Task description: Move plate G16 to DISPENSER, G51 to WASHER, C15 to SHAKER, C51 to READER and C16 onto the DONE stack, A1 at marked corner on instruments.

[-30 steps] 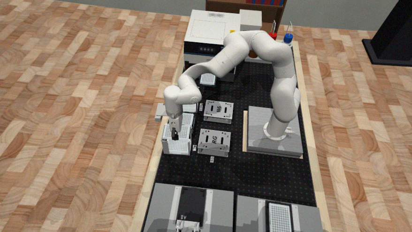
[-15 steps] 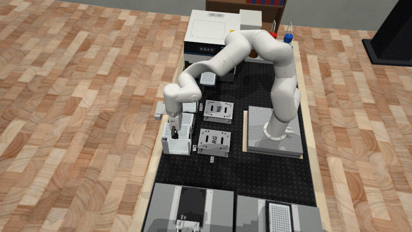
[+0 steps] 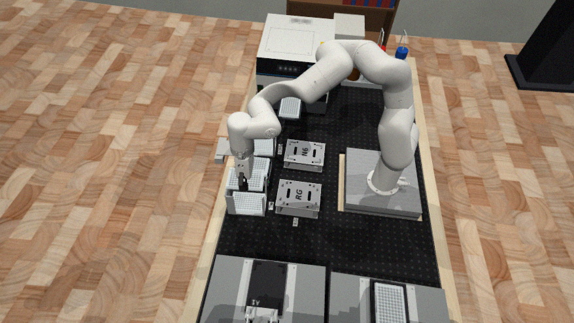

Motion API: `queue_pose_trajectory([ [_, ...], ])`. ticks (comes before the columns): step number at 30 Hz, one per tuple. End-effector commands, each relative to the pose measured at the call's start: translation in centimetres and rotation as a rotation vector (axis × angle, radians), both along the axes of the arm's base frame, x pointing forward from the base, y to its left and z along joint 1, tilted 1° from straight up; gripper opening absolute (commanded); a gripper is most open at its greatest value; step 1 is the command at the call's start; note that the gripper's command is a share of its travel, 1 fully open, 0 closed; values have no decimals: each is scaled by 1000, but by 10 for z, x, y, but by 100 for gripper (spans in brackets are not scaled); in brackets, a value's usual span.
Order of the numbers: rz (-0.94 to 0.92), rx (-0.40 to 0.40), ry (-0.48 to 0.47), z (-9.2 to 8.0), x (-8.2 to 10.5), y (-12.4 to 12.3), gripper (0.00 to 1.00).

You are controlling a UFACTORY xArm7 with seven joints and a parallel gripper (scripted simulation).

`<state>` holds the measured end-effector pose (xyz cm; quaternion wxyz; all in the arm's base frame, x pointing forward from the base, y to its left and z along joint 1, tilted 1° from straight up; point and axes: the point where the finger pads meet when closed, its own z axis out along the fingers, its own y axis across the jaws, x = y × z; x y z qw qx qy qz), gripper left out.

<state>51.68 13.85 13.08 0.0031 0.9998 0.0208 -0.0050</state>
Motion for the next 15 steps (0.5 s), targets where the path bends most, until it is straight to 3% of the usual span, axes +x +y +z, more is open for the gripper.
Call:
queue_pose_trajectory([
  [1, 0, 1, -5, 6, 1, 1, 0],
  [15, 0, 1, -5, 25, 2, 1, 0],
])
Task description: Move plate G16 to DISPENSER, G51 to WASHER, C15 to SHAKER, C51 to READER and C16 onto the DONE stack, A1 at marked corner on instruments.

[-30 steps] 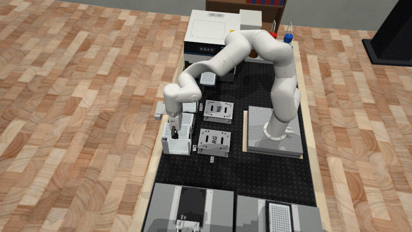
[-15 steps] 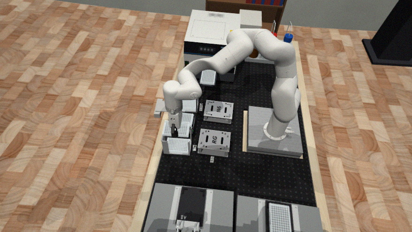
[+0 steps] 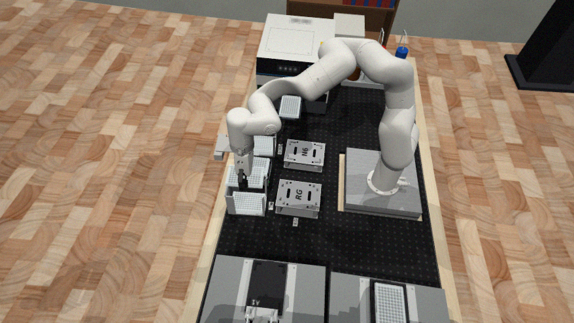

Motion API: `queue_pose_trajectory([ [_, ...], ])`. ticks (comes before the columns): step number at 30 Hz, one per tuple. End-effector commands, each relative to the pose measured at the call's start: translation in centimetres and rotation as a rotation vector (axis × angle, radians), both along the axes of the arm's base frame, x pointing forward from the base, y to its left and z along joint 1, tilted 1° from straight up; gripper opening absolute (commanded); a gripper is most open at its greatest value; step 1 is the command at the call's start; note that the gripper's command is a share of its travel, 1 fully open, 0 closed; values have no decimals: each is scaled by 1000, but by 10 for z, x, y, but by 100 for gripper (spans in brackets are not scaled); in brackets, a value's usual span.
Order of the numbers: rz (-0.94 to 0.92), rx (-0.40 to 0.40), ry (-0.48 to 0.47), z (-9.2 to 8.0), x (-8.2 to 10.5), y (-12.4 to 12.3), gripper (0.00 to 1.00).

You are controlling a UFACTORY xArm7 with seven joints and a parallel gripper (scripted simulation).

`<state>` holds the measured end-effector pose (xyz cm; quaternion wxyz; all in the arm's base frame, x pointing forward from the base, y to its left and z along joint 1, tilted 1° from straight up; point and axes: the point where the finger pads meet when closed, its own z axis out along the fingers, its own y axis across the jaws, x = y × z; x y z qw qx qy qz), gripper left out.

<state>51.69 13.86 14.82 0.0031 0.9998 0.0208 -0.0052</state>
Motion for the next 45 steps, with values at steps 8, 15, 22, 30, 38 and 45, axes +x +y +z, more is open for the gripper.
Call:
queue_pose_trajectory([
  [8, 0, 1, -5, 16, 2, 1, 0],
  [15, 0, 1, -5, 24, 2, 1, 0],
  [22, 0, 1, -5, 24, 2, 1, 0],
  [30, -58, 1, -6, 25, -8, 14, 0],
  [38, -128, 0, -6, 25, -20, 30, 0],
  [45, -210, 0, -6, 25, -30, 43, 0],
])
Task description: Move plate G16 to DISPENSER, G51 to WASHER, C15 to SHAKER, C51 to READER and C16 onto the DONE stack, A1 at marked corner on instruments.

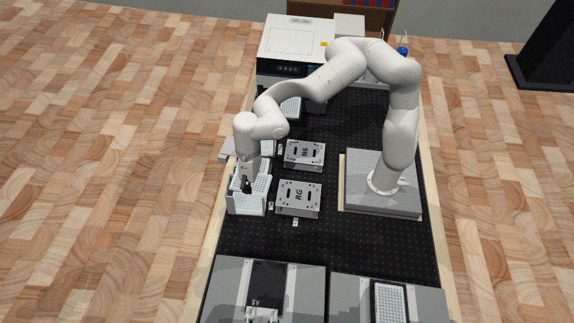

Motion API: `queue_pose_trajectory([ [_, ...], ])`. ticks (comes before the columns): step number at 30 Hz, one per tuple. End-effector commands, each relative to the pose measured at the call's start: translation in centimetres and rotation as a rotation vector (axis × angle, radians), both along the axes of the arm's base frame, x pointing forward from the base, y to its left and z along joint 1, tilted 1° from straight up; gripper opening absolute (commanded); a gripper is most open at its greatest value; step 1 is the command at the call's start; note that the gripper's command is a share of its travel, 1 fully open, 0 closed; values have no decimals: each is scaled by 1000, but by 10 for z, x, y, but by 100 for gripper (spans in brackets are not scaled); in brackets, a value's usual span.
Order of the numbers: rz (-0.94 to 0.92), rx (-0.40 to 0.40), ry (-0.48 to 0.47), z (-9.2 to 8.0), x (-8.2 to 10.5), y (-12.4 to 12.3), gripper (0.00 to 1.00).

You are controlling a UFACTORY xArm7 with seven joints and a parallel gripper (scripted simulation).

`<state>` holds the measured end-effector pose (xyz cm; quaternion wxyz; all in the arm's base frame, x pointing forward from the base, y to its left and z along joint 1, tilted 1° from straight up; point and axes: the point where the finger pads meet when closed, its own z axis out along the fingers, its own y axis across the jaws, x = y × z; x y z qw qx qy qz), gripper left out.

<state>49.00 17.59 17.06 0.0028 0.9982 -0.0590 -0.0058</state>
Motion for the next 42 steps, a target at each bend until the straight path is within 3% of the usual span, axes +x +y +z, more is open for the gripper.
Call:
queue_pose_trajectory([
  [1, -62, -1, -7, 2, -5, 9, 0],
  [38, -447, -3, -8, 2, -65, 92, 0],
  [42, -470, -3, -8, 2, -65, 92, 0],
])
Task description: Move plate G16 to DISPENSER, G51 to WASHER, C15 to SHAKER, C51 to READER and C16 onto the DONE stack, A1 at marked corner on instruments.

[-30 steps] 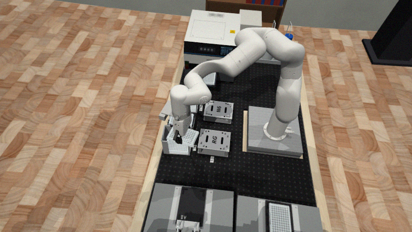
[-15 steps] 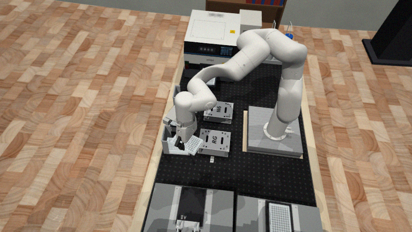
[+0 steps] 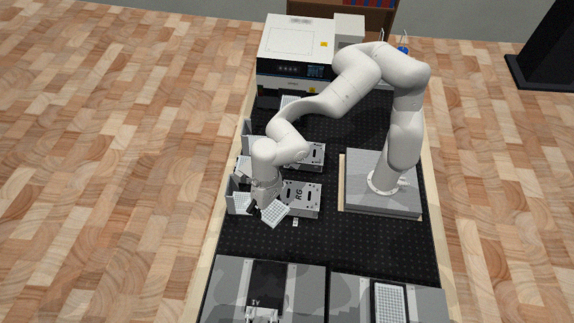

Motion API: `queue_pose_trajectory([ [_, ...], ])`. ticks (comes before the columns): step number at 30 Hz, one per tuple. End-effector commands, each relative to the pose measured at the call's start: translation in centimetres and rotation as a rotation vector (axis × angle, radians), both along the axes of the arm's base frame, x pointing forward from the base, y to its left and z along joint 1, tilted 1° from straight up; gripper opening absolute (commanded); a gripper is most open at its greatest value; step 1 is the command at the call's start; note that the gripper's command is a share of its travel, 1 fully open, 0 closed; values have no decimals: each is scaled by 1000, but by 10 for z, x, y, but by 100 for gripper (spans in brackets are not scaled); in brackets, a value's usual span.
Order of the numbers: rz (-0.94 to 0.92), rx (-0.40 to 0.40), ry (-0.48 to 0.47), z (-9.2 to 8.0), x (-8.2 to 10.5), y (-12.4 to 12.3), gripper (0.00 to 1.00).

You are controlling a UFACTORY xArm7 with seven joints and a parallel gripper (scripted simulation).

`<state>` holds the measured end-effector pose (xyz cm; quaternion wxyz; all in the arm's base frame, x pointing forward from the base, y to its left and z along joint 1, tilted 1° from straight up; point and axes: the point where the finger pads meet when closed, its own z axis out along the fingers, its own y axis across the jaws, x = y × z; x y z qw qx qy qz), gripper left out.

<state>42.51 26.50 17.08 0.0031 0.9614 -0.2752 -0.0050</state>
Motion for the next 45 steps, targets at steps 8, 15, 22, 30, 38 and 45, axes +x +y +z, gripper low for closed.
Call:
queue_pose_trajectory([
  [8, -124, -2, -6, 2, -15, 25, 0],
  [15, -206, -2, -6, 2, -27, 45, 0],
  [22, -264, -3, -6, 2, -28, 62, 0],
  [30, -357, -3, -7, 2, -28, 89, 0],
  [38, -427, -4, -7, 2, -29, 100, 0],
  [45, -509, -4, -7, 2, -29, 117, 0],
])
